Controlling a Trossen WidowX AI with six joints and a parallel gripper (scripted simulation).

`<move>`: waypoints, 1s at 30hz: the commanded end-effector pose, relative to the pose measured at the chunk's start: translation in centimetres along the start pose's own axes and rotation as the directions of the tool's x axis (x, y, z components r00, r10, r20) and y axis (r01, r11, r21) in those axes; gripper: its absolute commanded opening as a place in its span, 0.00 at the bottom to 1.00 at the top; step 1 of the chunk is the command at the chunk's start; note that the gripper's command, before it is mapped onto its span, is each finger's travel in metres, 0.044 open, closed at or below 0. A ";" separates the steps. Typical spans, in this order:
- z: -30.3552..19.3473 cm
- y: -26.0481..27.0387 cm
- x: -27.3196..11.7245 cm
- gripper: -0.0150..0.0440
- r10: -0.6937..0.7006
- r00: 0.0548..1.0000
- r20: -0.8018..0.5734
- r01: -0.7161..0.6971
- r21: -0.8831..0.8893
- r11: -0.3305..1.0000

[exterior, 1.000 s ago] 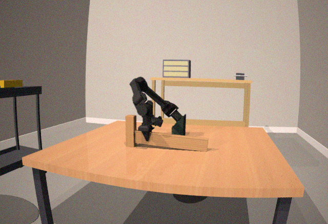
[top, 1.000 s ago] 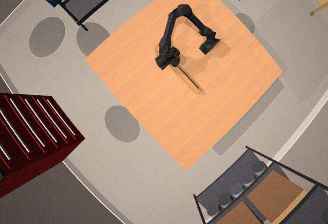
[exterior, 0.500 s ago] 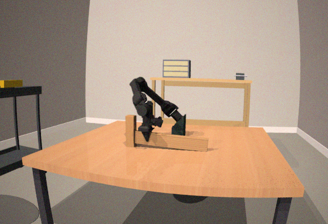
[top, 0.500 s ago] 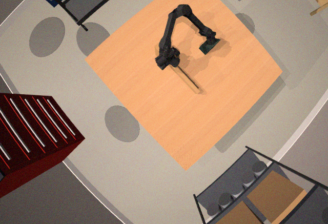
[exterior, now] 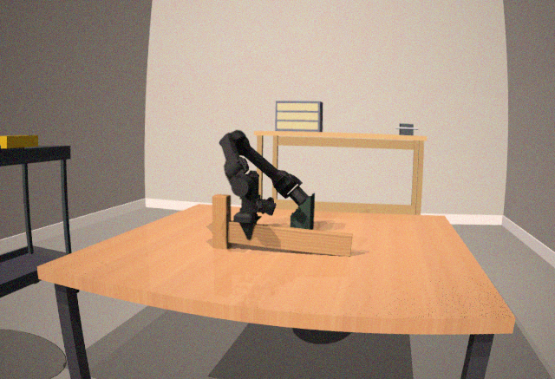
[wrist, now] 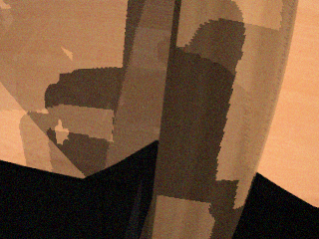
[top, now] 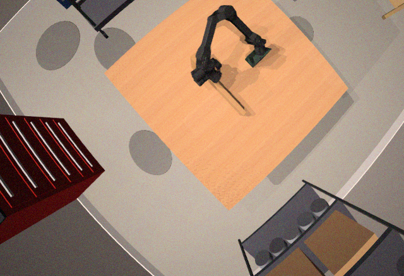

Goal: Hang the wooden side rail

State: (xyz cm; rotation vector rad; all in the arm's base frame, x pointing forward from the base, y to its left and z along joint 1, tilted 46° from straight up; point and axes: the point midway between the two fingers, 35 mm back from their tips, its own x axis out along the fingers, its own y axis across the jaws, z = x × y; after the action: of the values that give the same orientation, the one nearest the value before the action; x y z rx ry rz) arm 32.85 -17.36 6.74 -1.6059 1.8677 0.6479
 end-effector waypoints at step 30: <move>3.1 -0.1 -4.0 1.00 -0.002 1.000 -0.003 0.002 0.002 1.000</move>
State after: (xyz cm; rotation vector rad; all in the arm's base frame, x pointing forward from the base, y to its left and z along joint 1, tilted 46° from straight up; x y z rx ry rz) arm 33.74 -12.56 7.64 -1.6177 1.8646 0.6512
